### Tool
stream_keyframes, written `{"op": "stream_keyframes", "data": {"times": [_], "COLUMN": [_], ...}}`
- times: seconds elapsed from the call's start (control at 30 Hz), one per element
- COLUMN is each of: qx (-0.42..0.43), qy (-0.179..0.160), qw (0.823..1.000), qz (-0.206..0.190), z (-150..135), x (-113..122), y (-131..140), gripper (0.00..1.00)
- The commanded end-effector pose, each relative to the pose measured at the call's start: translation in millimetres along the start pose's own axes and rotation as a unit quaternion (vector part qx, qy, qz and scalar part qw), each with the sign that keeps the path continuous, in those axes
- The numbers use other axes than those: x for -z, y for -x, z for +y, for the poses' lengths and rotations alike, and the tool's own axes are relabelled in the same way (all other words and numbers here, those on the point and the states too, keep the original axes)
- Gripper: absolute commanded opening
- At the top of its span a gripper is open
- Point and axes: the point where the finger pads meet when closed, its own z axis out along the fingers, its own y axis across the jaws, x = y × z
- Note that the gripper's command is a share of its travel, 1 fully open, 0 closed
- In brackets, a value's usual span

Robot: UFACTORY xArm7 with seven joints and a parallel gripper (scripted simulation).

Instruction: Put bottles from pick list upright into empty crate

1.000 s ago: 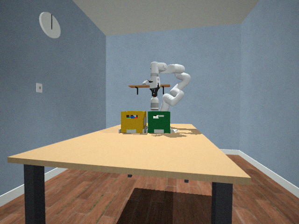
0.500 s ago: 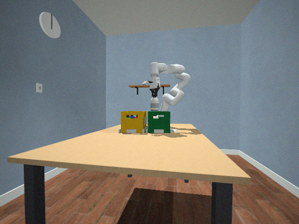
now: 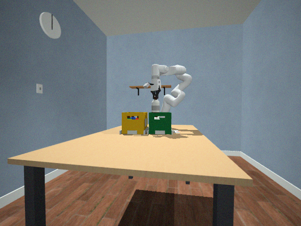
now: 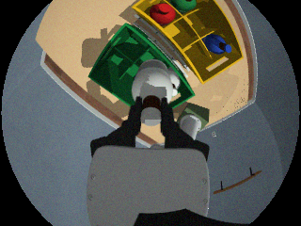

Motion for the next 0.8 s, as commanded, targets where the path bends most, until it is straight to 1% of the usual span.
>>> {"op": "stream_keyframes", "data": {"times": [0.0,0.77], "qx": [0.000,0.000], "qy": [0.000,0.000], "qw": [1.000,1.000], "qz": [0.002,0.002], "z": [0,0], "x": [-2,-22], "y": [-1,-1], "gripper": [0.00,0.00]}}
